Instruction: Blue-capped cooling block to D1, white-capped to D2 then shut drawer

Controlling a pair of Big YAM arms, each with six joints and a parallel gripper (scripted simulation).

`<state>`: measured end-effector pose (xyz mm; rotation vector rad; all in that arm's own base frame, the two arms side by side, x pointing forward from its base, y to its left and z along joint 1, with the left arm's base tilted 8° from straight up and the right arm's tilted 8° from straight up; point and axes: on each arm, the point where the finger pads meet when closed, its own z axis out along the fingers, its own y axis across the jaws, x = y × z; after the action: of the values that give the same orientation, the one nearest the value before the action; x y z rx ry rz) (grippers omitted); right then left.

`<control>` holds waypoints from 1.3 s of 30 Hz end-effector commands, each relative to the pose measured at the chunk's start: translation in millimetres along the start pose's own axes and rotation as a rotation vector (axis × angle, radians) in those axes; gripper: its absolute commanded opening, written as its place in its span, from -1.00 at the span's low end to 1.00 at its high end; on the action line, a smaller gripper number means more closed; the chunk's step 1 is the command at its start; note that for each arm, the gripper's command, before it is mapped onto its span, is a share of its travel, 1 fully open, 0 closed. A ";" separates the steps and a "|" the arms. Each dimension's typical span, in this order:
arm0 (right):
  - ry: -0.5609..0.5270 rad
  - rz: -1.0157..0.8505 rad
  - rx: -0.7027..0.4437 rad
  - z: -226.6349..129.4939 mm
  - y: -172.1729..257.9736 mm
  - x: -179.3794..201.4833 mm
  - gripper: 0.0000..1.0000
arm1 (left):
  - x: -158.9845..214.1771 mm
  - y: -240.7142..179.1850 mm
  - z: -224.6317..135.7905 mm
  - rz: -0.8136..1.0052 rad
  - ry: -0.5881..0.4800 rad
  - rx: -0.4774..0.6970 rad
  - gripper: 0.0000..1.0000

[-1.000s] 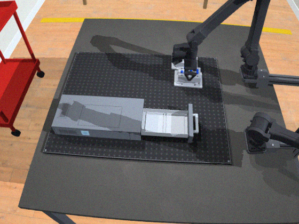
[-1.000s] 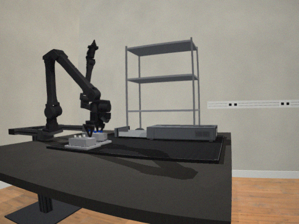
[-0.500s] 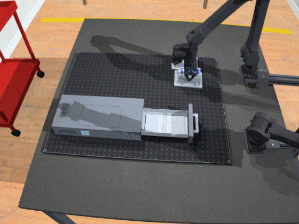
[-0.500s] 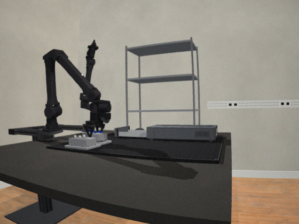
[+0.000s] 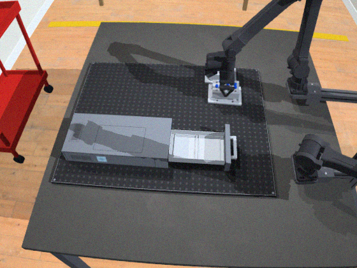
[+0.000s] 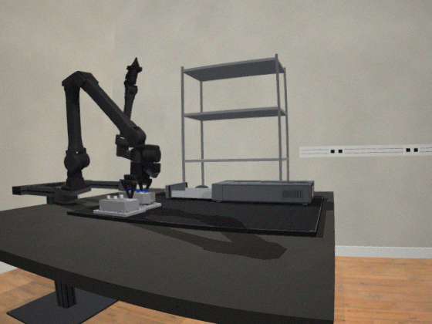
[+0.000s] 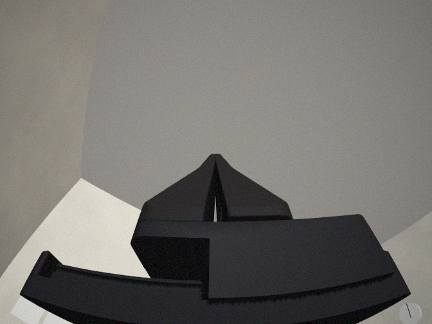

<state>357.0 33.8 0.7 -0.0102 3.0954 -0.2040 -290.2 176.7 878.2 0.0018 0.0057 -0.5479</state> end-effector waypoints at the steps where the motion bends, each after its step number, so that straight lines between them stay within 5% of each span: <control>1: -0.109 0.021 -0.019 -28.7 3.6 -48.4 -1.00 | 22.6 -2.4 8.1 0.008 0.034 0.001 -1.00; 39: -0.115 0.014 -0.020 -24.9 2.9 -46.6 -1.00 | 22.6 -2.4 8.1 0.008 0.034 0.001 -1.00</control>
<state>360.9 33.8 -1.9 -0.0061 3.0838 -0.2004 -290.2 176.7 878.2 0.0018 0.0057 -0.5479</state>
